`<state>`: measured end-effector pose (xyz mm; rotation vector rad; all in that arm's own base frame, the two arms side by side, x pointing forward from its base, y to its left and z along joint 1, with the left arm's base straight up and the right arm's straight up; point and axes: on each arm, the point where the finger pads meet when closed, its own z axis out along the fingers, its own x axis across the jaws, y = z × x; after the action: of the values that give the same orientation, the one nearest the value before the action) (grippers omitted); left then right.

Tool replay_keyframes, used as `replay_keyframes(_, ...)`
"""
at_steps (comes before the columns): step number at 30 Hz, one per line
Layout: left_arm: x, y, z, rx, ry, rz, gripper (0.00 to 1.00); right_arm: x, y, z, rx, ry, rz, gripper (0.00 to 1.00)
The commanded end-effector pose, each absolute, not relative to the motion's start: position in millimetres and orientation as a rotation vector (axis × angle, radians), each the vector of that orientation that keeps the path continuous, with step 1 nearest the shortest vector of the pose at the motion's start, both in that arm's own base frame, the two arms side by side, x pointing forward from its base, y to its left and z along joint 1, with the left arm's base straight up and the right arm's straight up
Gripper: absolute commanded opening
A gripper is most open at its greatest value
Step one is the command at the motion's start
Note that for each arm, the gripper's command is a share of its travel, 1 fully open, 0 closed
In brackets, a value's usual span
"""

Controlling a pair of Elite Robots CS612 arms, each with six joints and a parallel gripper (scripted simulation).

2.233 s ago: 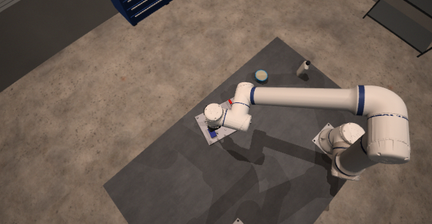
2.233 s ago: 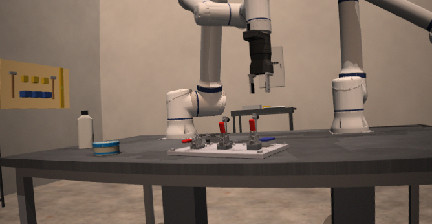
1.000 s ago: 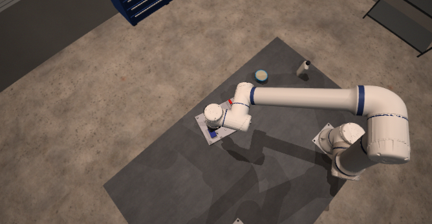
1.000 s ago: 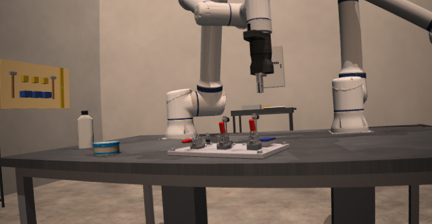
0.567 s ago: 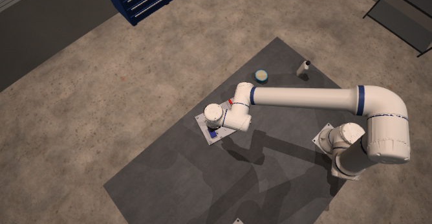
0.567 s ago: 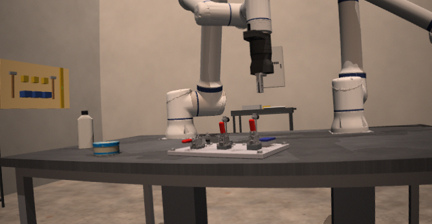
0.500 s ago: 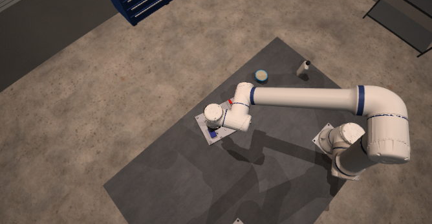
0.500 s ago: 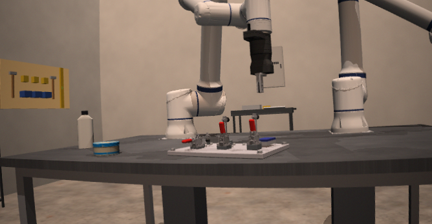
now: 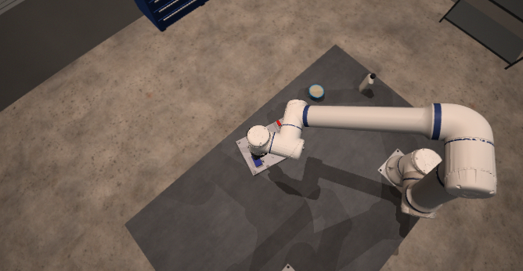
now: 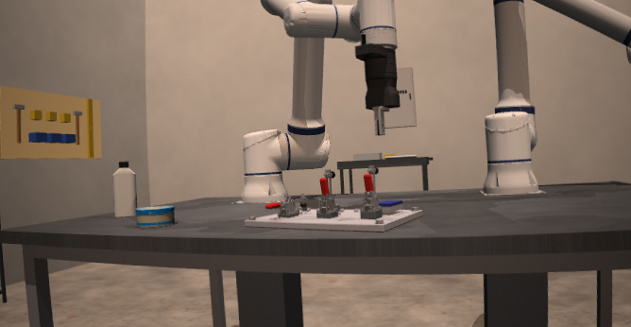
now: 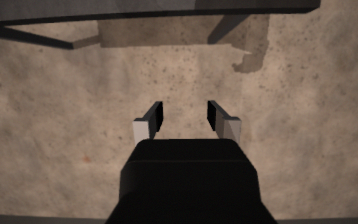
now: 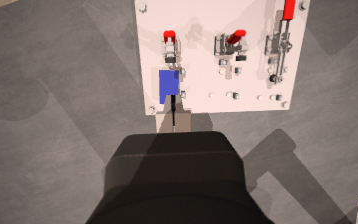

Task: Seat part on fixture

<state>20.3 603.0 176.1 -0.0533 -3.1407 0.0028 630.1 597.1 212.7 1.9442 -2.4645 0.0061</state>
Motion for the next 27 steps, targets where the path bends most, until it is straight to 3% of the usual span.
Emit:
replay_keyframes(1,20.5,603.6,177.0,-0.053,-3.141,0.000,1.00,630.6,597.5,214.1,1.946,-2.466,0.006,0.00)
replay_keyframes(7,20.5,603.6,177.0,-0.053,-3.141,0.000,1.00,630.6,597.5,214.1,1.946,-2.466,0.006,0.00)
replay_keyframes(8,20.5,603.6,177.0,-0.053,-3.141,0.000,1.00,630.6,597.5,214.1,1.946,-2.466,0.006,1.00)
replay_keyframes(27,20.5,603.6,177.0,-0.053,-3.141,0.000,1.00,630.7,597.6,214.2,1.946,-2.466,0.007,1.00)
